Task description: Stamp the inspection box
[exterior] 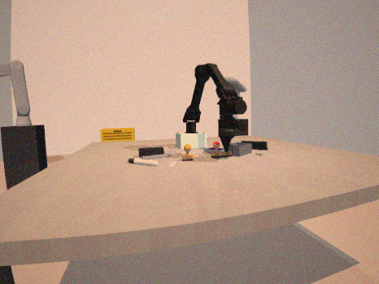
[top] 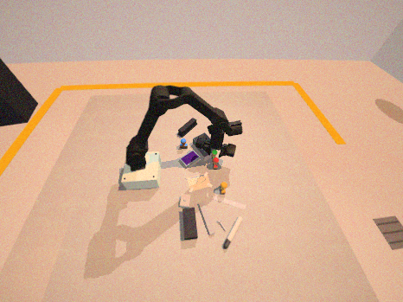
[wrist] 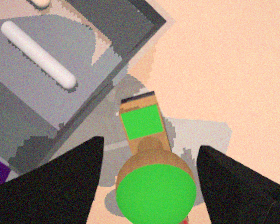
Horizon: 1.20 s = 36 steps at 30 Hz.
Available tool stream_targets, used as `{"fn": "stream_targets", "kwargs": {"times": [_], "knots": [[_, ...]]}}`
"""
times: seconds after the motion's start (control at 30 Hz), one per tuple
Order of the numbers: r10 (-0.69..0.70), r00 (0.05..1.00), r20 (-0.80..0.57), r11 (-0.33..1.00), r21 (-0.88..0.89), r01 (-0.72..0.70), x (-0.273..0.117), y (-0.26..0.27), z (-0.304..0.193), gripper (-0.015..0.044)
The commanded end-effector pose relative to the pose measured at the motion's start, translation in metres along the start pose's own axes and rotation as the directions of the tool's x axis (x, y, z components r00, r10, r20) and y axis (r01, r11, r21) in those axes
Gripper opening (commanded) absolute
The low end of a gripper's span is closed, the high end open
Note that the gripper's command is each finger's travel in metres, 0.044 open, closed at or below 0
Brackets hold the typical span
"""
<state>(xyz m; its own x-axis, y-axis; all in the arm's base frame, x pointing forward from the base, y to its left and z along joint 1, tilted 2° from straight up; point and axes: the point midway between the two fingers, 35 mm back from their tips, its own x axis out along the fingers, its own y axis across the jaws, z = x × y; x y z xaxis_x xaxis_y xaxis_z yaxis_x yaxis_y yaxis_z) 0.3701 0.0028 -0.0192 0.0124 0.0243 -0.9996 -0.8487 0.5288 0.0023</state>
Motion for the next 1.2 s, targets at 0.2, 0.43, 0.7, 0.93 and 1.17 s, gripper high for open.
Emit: {"fn": "stream_targets", "kwargs": {"times": [0.2,0.43,0.7,0.93,1.17], "knots": [[0.0,1.0,0.0,1.0,0.0,0.0,0.001,0.0,0.0,0.0102],[0.0,1.0,0.0,1.0,0.0,0.0,0.001,0.0,0.0,0.0056],[0.0,1.0,0.0,1.0,0.0,0.0,-0.003,0.0,0.0,0.0],[0.0,1.0,0.0,1.0,0.0,0.0,-0.006,0.0,0.0,0.0],[-0.001,1.0,0.0,1.0,0.0,0.001,-0.009,-0.001,0.0,0.0]]}}
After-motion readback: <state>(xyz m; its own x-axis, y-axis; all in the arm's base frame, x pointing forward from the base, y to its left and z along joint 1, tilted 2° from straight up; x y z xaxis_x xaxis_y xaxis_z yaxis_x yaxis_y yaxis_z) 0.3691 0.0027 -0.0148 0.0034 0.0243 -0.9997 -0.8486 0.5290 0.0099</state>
